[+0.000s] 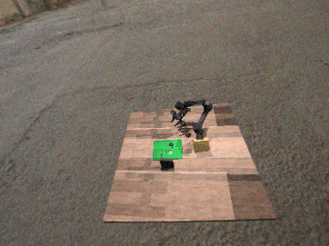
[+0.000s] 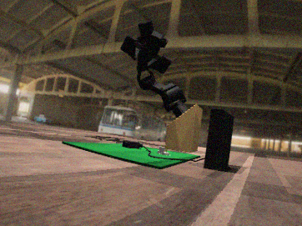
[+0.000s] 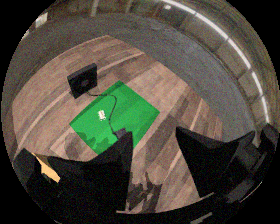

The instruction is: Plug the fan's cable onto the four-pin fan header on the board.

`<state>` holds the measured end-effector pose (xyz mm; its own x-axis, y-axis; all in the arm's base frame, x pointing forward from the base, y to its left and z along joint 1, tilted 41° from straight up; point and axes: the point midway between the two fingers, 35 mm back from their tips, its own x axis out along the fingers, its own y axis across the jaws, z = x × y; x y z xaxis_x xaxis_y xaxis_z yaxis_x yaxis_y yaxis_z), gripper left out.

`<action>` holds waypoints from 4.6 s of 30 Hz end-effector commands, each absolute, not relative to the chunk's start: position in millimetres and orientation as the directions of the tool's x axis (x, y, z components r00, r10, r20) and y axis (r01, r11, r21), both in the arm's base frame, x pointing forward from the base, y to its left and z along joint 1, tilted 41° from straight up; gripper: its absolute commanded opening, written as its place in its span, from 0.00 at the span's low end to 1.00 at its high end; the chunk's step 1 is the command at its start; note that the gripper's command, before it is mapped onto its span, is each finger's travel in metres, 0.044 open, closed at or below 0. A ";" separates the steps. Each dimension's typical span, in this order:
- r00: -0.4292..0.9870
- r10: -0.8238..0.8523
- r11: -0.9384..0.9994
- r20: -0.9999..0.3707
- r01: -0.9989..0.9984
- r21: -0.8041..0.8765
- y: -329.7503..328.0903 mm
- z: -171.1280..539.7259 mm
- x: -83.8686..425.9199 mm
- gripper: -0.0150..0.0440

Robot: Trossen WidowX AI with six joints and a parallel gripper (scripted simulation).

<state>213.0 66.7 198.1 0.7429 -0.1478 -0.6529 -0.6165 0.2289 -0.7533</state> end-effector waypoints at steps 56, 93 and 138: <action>0.352 -0.670 -0.742 -0.653 -0.336 0.581 -36.1 -10.3 295.5 0.61; 0.352 -0.672 -0.740 -0.651 -0.336 0.582 -50.8 -26.0 297.3 0.61; 0.352 -0.672 -0.740 -0.651 -0.336 0.582 -50.8 -26.0 297.3 0.61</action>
